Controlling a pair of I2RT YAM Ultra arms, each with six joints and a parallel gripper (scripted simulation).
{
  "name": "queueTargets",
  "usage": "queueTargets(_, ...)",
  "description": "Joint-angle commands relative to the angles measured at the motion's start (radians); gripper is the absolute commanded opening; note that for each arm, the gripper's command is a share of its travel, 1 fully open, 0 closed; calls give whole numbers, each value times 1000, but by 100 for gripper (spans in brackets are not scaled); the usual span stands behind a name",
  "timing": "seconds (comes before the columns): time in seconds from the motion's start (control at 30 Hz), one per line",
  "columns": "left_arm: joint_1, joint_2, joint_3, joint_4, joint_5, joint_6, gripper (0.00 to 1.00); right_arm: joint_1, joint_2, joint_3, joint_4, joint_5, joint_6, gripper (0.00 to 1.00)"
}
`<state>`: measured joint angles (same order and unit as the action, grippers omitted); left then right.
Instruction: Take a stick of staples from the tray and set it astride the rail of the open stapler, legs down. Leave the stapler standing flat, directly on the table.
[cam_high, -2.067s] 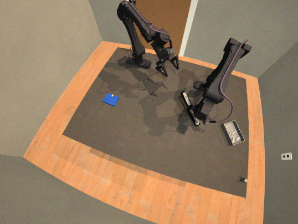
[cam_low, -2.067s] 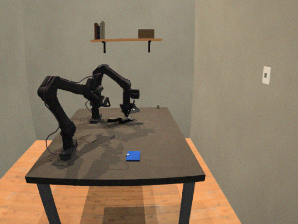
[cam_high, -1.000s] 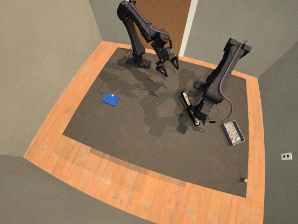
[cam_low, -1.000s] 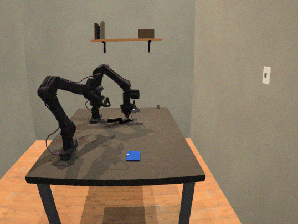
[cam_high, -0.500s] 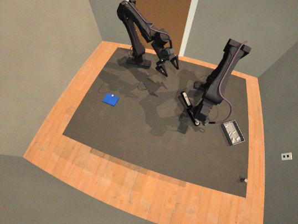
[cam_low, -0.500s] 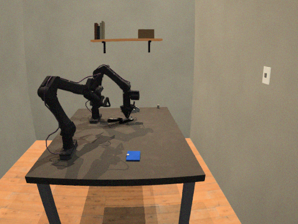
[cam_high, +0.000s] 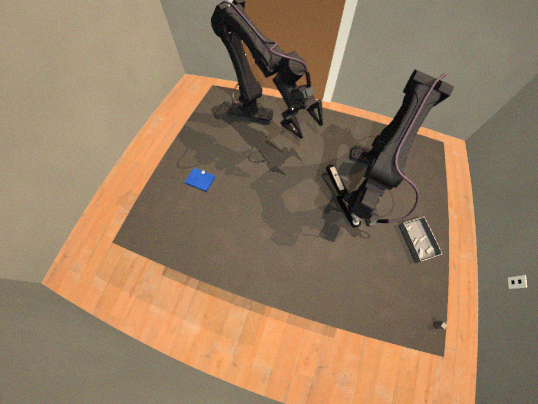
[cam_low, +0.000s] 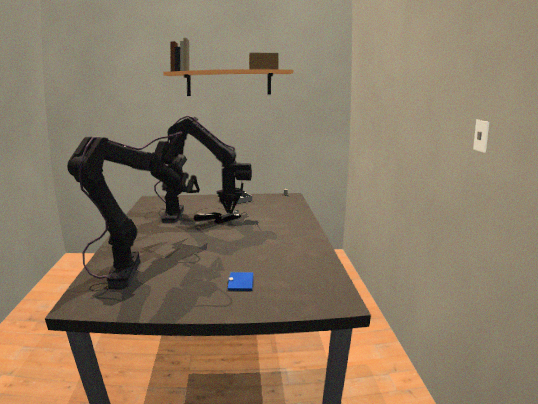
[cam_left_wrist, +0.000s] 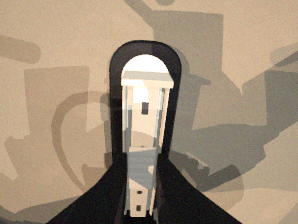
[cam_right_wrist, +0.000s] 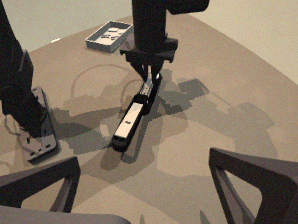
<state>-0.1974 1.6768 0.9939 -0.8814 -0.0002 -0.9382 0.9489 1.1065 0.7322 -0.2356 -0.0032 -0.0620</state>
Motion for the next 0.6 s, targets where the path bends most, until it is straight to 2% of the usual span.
queueTargets(0.0,12,-21,24,-23,-1,3,18,-2,-21,0,7,1,-4,100)
queueTargets(0.3,22,-59,30,-36,-1,18,18,-2,-21,0,7,1,-4,100)
queueTargets(0.57,-5,-62,93,-109,0,-9,18,-2,-21,0,7,1,-4,100)
